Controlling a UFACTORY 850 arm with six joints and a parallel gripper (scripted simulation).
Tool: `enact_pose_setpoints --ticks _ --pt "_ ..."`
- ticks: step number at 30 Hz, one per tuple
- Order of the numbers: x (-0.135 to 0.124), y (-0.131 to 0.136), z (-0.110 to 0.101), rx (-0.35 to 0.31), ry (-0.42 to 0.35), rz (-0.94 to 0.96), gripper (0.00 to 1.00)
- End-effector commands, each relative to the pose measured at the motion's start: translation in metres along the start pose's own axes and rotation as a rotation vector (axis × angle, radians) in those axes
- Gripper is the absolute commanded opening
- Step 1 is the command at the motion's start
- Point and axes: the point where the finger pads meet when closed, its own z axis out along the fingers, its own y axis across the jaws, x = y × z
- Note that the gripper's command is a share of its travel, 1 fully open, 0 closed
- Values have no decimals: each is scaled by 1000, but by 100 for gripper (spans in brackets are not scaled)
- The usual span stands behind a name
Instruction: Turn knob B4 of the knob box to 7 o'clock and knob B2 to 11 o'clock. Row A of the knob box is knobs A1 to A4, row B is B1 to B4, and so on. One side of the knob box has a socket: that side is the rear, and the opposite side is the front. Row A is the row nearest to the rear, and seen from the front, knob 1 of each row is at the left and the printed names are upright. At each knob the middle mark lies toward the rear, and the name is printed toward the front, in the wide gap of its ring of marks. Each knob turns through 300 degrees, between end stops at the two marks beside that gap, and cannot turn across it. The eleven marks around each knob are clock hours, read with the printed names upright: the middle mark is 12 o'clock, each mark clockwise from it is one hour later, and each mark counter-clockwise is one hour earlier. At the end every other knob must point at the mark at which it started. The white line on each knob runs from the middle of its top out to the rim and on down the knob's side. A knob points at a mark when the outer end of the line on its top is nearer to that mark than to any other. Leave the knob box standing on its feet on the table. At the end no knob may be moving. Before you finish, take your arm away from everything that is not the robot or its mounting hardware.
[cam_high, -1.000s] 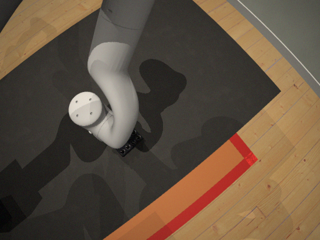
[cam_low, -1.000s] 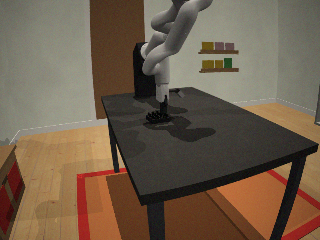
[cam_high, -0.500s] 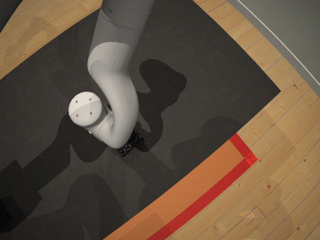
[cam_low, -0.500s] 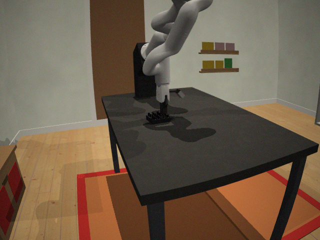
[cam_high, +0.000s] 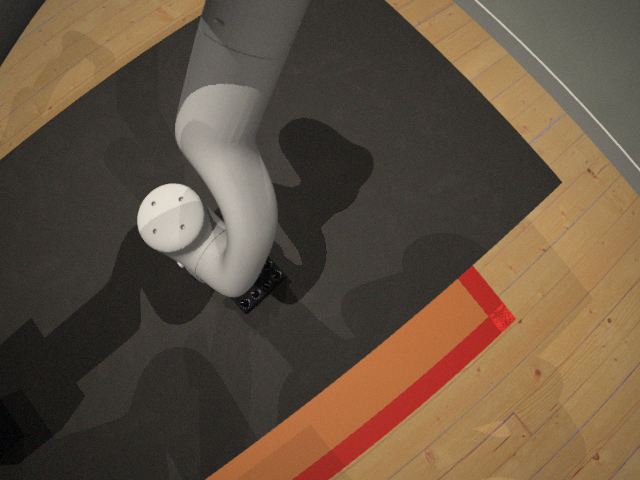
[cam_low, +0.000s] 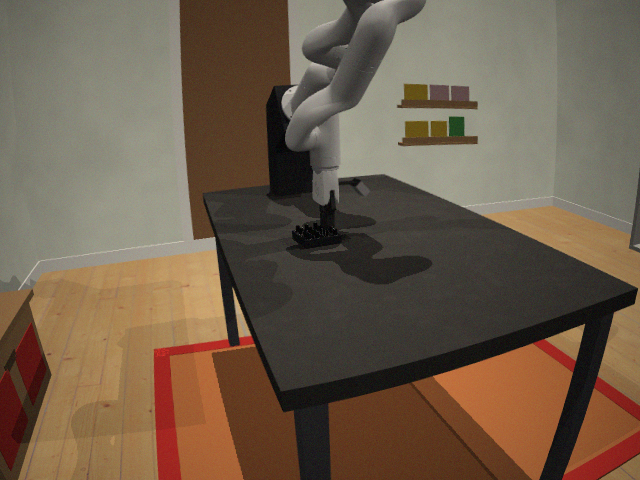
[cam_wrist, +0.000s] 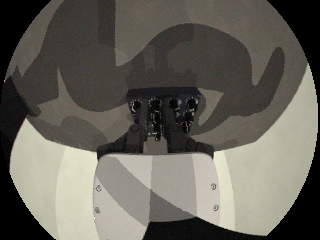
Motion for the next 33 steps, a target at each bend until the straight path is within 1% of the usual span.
enact_pose_setpoints --ticks 1,6,14,16,21,33 --pt "0 0 0 -1 0 0 19" --pt "0 0 -4 -1 0 0 19" --pt "0 0 -24 -1 0 0 19" --pt "0 0 -24 -1 0 0 19" --pt "0 0 -34 -1 0 0 19" --pt "0 0 -36 -1 0 0 19"
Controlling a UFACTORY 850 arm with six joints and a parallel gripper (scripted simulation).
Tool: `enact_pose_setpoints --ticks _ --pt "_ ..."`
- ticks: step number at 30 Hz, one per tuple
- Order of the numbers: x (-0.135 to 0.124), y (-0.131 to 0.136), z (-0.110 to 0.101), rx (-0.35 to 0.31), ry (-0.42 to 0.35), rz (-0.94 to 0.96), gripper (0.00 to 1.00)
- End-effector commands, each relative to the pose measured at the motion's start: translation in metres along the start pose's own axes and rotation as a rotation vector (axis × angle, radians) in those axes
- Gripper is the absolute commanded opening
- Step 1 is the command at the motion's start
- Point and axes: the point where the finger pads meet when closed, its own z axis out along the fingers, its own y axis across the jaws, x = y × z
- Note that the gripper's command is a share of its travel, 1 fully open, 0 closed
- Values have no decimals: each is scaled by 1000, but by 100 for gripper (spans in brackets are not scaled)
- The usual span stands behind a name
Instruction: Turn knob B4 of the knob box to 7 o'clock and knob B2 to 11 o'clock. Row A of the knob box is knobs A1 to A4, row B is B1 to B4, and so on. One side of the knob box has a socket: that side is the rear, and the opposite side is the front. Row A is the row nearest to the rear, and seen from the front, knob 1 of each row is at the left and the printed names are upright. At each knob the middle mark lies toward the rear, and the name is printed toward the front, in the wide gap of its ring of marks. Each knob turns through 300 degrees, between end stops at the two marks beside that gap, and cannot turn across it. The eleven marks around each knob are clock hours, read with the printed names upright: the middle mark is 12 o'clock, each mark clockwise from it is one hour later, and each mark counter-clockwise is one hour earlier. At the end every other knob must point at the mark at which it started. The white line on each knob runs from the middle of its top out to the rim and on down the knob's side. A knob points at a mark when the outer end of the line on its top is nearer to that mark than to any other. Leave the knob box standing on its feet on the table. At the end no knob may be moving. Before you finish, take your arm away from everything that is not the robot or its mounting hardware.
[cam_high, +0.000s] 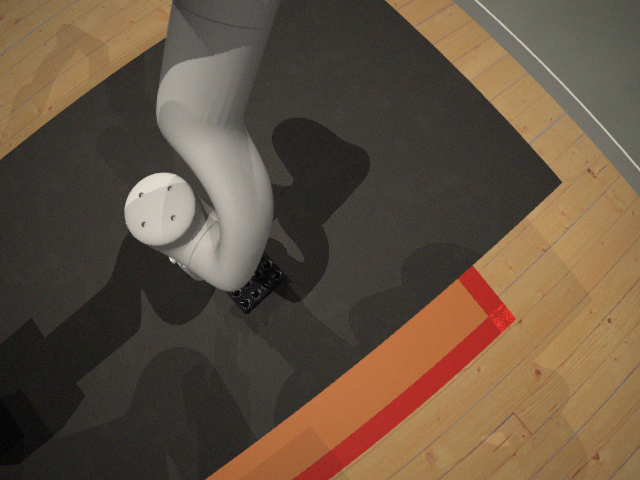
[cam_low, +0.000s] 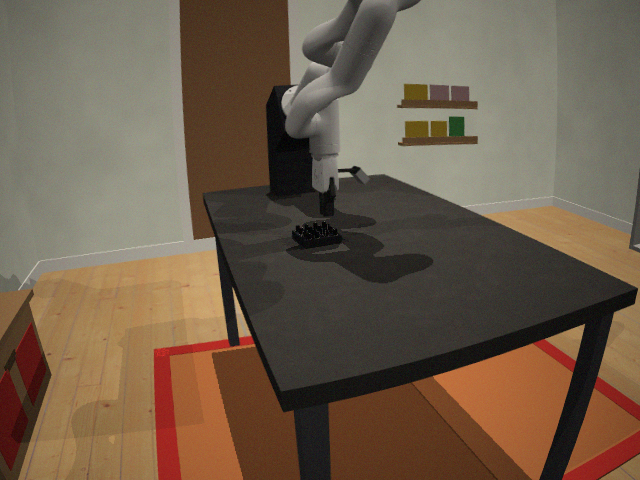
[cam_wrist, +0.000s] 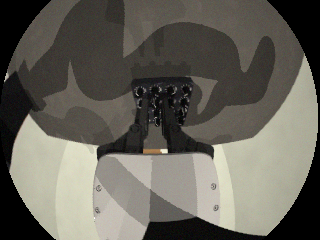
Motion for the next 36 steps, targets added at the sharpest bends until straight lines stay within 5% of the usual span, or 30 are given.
enact_pose_setpoints --ticks 1,4,5,17,27,36 --pt "0 0 0 0 0 0 19" --pt "0 0 0 0 0 0 19" --pt "0 0 0 0 0 0 100" --pt "0 0 -38 -1 0 0 100" --pt "0 0 -100 -1 0 0 100" --pt "0 0 -113 -1 0 0 100"
